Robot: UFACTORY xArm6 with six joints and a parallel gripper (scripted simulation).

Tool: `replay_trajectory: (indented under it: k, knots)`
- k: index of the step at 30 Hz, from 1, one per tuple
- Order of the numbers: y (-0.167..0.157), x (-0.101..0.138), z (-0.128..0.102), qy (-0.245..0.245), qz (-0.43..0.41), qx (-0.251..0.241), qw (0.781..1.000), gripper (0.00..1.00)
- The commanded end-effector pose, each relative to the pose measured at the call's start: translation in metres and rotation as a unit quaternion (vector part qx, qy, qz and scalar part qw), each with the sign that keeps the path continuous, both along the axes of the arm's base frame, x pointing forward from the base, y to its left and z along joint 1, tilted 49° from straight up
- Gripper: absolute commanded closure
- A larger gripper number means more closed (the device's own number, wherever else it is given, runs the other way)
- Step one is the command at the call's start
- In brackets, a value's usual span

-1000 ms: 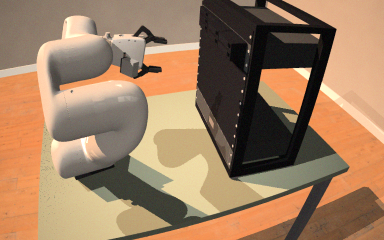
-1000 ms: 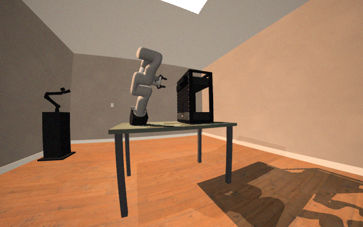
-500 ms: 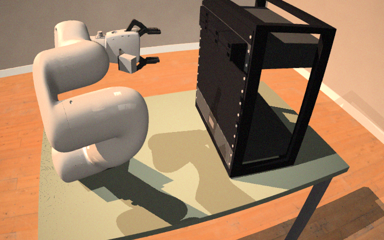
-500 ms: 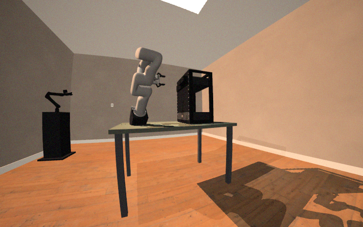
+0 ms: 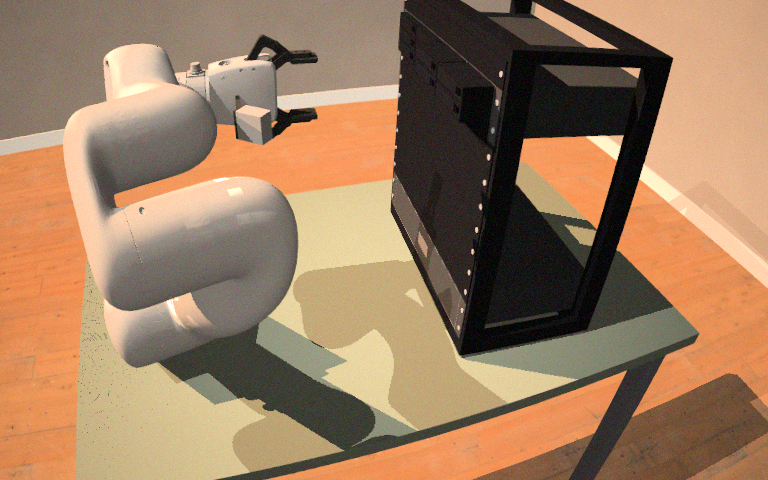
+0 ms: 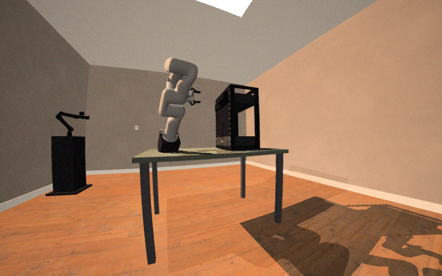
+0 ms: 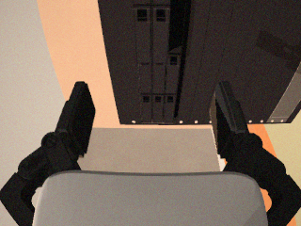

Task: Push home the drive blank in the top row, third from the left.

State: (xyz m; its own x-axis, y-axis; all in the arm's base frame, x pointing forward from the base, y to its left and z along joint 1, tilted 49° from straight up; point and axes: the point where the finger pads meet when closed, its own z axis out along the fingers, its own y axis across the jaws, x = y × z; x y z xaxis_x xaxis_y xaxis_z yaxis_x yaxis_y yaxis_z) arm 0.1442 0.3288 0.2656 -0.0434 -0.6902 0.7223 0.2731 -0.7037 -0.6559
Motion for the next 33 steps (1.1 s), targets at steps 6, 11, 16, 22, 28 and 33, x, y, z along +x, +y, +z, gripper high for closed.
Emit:
replay_trajectory:
  k: [6,11,16,22,28,33]
  knots:
    - [0.001,-0.001,0.001,0.000,0.001,0.001,1.000,0.00]
    - [0.001,-0.001,0.001,0.000,0.001,0.001,1.000,0.00]
    - [0.001,0.000,0.001,0.000,0.001,0.001,1.000,0.00]
    - [0.004,0.012,0.003,0.000,0.000,0.002,1.000,0.00]
    - [0.010,0.039,0.007,0.000,0.000,0.002,1.000,0.00]
    - [0.014,0.057,0.010,0.000,0.000,0.002,1.000,0.00]
